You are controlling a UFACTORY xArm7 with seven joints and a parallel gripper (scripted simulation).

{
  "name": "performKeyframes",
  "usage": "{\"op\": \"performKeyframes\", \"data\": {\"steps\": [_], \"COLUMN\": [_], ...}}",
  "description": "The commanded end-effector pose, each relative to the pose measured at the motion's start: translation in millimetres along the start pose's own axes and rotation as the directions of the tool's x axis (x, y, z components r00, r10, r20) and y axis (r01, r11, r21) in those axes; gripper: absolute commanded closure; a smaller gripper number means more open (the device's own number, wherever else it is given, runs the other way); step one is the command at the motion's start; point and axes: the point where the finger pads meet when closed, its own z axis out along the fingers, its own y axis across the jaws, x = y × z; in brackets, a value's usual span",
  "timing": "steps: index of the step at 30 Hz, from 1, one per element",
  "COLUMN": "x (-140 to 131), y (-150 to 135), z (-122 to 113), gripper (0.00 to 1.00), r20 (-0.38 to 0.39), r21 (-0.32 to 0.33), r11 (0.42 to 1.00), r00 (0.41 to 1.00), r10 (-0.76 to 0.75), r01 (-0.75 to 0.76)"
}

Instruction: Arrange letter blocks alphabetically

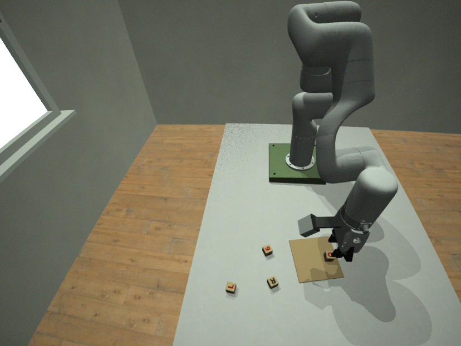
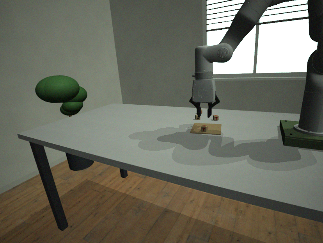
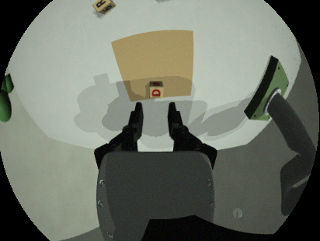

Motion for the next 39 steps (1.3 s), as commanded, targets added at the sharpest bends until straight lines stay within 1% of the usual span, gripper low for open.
{"op": "performKeyframes", "data": {"steps": [1, 9, 10, 30, 32, 34, 36, 37, 39], "x": [0.1, 0.1, 0.1, 0.3, 4.1, 16.5, 16.5, 26.8, 34.2], "y": [-0.6, -0.5, -0.5, -0.7, -4.1, -14.5, -14.5, -22.4, -27.7], "z": [-14.9, -22.5, -22.5, -22.5, -22.6, -22.7, -22.7, -22.7, -22.6], "gripper": [0.58, 0.58, 0.0, 0.0, 0.0, 0.0, 0.0, 0.0, 0.0], "r20": [0.0, 0.0, 0.0, 0.0, 0.003, 0.009, 0.009, 0.014, 0.016], "r21": [0.002, 0.002, 0.002, 0.002, 0.001, -0.002, -0.002, -0.005, -0.007], "r11": [1.0, 1.0, 1.0, 1.0, 0.999, 0.991, 0.991, 0.978, 0.966], "r00": [1.0, 1.0, 1.0, 1.0, 0.999, 0.991, 0.991, 0.978, 0.966], "r10": [0.0, 0.0, 0.0, 0.001, 0.033, 0.13, 0.13, 0.207, 0.259], "r01": [0.0, 0.0, 0.0, -0.001, -0.033, -0.13, -0.13, -0.207, -0.259]}}
